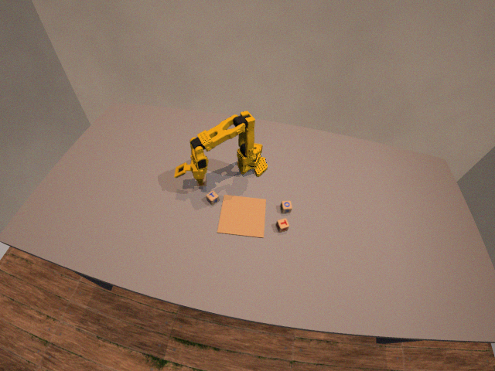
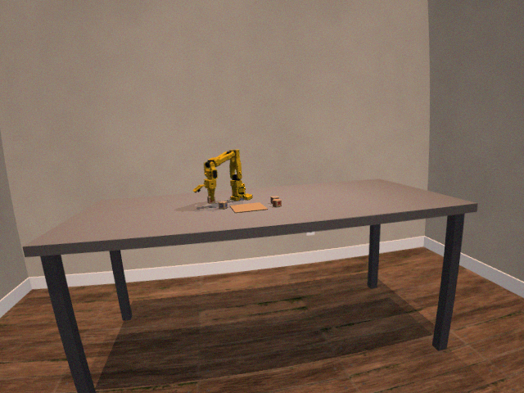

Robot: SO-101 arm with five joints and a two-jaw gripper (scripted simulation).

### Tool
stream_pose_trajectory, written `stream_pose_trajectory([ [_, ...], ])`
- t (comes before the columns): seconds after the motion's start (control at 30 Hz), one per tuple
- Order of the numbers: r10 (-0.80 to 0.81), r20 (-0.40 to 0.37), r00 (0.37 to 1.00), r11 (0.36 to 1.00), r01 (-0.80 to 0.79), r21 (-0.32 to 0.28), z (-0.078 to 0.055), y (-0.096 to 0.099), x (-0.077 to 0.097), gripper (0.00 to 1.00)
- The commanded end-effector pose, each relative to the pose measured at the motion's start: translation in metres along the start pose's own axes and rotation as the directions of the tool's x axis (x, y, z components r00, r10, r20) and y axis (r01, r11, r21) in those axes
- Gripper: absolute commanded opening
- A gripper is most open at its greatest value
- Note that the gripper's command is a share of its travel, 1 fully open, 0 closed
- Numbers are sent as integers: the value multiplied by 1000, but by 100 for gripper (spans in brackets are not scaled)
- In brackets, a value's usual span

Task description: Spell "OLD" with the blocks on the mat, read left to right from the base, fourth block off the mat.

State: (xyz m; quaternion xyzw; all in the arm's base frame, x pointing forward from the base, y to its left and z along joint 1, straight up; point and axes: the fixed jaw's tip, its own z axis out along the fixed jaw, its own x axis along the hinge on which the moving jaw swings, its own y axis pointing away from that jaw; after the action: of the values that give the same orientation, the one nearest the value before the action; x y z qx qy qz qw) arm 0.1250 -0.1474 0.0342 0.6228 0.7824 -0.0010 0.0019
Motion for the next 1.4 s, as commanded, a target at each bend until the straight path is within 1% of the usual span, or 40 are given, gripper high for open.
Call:
stream_pose_trajectory([
  [0.0,8,58,998,1000,-7,-29,-9,3,-8,0],
  [0.37,8,58,998,1000,-7,-29,-3,3,-8,0],
  [0.67,8,58,998,1000,-7,-29,-2,3,-8,0],
  [0.93,8,58,998,1000,-7,-29,3,3,-8,0],
  [1.37,8,58,998,1000,-7,-29,6,3,-8,0],
])
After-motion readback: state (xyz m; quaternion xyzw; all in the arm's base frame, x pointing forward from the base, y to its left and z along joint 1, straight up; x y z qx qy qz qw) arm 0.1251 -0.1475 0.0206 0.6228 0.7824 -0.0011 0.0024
